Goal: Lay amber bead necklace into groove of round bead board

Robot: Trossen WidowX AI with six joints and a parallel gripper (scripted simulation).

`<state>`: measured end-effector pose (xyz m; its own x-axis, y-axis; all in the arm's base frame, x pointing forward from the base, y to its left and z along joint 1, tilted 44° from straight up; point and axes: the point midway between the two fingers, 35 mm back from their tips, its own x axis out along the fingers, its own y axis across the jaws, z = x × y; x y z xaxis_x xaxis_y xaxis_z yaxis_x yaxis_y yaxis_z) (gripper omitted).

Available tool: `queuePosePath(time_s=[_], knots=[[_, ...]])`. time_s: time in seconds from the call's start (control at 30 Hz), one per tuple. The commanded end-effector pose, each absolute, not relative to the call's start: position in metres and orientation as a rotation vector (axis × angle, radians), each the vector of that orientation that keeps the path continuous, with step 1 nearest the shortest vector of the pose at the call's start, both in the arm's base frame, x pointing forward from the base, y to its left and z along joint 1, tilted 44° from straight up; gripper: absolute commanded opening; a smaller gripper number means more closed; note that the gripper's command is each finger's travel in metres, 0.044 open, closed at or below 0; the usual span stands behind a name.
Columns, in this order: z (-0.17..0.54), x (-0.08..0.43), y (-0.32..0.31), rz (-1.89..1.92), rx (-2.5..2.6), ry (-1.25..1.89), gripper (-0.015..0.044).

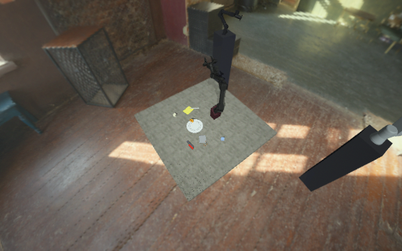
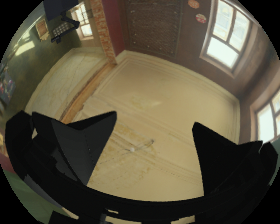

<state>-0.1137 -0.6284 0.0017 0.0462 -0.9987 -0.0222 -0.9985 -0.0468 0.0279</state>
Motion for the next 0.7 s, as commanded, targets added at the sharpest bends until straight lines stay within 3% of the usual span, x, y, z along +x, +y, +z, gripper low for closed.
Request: queuePosePath(time_s=[0.0,0.17,0.67], knots=[[0.001,-0.113,-0.629,-0.061,2.271,-2.163,0.0374],[-0.008,-0.082,-0.631,-0.203,2.32,-2.077,0.025],[-0.035,0.022,-0.624,-0.592,2.415,-1.691,0.025]])
